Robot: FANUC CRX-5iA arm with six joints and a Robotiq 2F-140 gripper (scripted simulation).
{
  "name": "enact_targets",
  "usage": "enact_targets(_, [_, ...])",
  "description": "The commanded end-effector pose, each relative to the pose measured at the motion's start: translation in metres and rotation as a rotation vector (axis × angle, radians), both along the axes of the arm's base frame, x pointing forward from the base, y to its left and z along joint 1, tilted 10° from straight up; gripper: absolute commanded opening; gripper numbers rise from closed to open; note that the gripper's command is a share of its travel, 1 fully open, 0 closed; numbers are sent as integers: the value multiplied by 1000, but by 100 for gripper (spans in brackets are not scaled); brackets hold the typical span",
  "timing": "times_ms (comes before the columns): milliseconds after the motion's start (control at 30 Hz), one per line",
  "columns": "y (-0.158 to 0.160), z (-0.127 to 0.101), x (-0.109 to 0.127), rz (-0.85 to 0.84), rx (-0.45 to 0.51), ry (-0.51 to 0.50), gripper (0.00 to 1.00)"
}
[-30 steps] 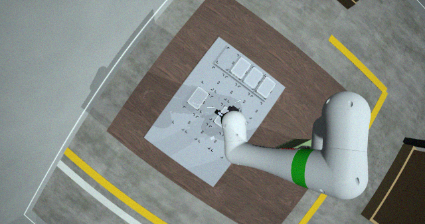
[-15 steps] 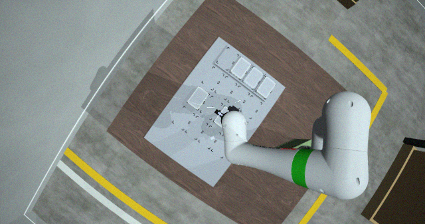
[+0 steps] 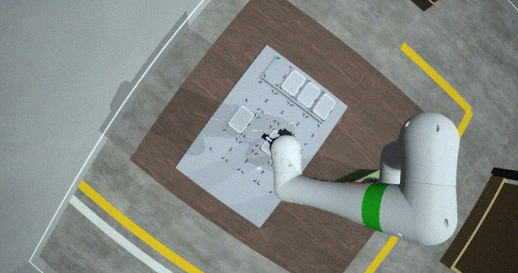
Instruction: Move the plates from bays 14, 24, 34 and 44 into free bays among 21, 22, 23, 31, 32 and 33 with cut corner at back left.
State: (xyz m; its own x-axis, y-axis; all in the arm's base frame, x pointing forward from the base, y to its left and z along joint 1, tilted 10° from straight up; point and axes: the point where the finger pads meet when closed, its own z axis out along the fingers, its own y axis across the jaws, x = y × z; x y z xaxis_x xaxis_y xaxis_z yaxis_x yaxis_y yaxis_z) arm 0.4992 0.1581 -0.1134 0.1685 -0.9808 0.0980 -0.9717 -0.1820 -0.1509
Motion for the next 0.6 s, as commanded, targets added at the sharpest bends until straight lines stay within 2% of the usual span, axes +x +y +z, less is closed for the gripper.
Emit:
enact_targets(0, [1, 4, 0, 0, 1, -1, 70])
enact_targets(567, [2, 23, -3, 0, 1, -1, 70])
